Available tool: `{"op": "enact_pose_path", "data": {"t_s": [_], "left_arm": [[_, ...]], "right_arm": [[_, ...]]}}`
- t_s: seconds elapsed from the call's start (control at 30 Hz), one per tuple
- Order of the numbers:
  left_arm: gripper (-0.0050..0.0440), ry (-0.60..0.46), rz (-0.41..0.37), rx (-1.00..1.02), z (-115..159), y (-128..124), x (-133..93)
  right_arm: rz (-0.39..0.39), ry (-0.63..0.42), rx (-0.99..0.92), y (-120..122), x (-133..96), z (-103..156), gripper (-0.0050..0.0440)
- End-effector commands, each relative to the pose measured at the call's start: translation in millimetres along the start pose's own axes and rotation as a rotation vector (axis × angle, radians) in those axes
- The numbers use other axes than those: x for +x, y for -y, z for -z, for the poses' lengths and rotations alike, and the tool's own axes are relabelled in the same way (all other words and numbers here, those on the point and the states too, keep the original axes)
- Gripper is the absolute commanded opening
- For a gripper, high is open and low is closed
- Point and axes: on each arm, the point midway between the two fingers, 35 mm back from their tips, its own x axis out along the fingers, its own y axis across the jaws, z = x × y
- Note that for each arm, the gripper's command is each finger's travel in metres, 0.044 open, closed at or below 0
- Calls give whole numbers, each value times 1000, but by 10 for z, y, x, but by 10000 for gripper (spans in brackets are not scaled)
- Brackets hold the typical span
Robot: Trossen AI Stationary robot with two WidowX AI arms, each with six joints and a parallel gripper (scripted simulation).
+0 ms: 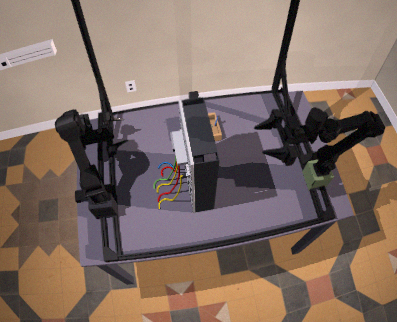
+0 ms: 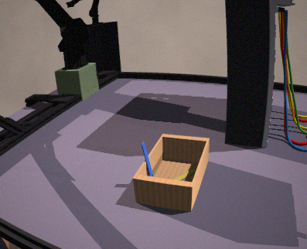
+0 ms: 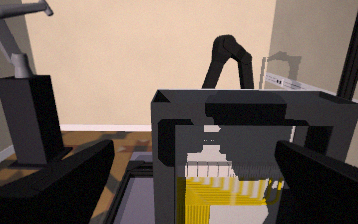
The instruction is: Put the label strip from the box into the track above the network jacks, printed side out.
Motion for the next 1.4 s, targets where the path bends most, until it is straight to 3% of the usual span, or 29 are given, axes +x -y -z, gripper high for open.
{"op": "enact_pose_path", "data": {"t_s": [0.0, 0.53, 1.0, 1.37], "left_arm": [[440, 17, 0, 0, -71, 0, -10], [440, 17, 0, 0, -71, 0, -10], [104, -8, 11, 29, 44, 24, 33], [100, -26, 41, 21, -17, 126, 141]], "right_arm": [[-6, -1, 14, -41, -8, -10, 440], [-6, -1, 14, -41, -8, -10, 440], [3, -15, 61, -134, 47, -52, 440], [46, -49, 87, -196, 187, -154, 440]]}}
